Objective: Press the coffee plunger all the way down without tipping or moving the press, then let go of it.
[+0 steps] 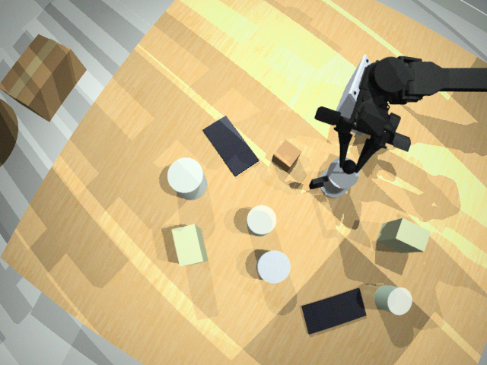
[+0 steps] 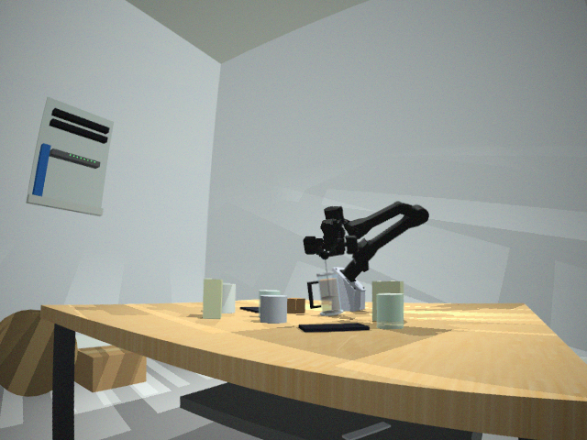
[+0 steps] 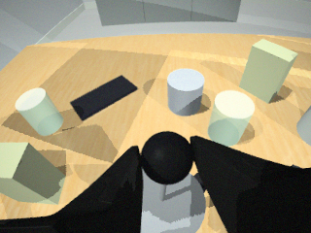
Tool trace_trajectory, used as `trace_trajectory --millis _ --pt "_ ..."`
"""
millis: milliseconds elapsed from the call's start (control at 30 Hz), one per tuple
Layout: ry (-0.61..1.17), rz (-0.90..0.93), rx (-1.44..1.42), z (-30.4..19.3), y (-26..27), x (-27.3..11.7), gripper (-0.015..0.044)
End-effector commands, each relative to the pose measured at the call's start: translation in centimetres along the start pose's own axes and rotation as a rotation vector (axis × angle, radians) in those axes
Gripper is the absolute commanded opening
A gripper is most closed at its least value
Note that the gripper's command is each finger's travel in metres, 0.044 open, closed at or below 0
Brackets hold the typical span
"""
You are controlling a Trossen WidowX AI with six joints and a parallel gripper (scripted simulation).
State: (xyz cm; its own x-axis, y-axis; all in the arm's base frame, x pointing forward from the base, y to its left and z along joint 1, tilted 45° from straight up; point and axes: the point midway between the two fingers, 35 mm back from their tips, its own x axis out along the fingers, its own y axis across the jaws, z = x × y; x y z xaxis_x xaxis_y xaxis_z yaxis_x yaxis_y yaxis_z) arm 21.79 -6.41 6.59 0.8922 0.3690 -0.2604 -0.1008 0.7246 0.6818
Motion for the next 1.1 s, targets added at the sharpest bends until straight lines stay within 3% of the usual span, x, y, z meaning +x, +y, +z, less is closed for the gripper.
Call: trace_trajectory --millis 0,1067 --pt "0.033 -0.004 0.064 -2.3 0.0 0.7 0.0117" --pt "0.007 -0.003 0.012 -1.7 0.0 3.1 0.0117"
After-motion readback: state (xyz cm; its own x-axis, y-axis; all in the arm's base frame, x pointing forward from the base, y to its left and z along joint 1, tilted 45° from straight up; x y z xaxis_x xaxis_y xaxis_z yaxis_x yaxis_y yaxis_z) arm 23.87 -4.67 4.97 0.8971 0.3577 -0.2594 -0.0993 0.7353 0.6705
